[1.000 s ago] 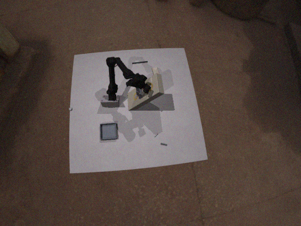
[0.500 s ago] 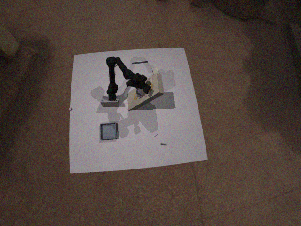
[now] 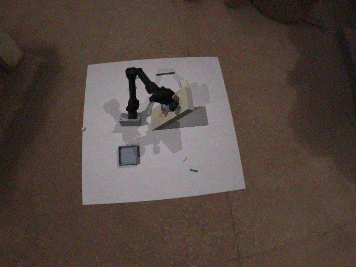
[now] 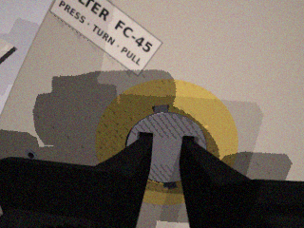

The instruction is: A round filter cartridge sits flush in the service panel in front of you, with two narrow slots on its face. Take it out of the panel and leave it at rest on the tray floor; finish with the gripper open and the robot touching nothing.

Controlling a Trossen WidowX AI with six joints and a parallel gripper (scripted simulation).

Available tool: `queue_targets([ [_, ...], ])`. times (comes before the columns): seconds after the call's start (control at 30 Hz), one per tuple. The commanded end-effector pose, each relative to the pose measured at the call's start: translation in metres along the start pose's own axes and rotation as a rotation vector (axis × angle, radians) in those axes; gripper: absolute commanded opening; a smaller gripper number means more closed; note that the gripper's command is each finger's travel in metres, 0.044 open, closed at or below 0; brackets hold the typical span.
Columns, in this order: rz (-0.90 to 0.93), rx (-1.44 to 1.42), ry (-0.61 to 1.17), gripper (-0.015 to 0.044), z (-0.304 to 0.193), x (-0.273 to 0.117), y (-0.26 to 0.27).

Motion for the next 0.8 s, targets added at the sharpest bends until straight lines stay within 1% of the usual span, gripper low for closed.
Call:
queue_targets([
  [0.0, -0.005, 0.106, 0.007, 0.0, 0.0003, 0.0041, 0.0001],
  [0.77, -0.009, 0.903, 0.005, 0.0, 0.0003, 0.0065, 0.0001],
])
Point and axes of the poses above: the point midway between the two fingers, 35 mm back from their tips, its own x axis out along the fingers, its own y axis across the jaws, z = x × y, the point moved 5 cm from there along -x, back along the fingers, and after that the axes turned 14 degrees about x, right-handed, at the moved point
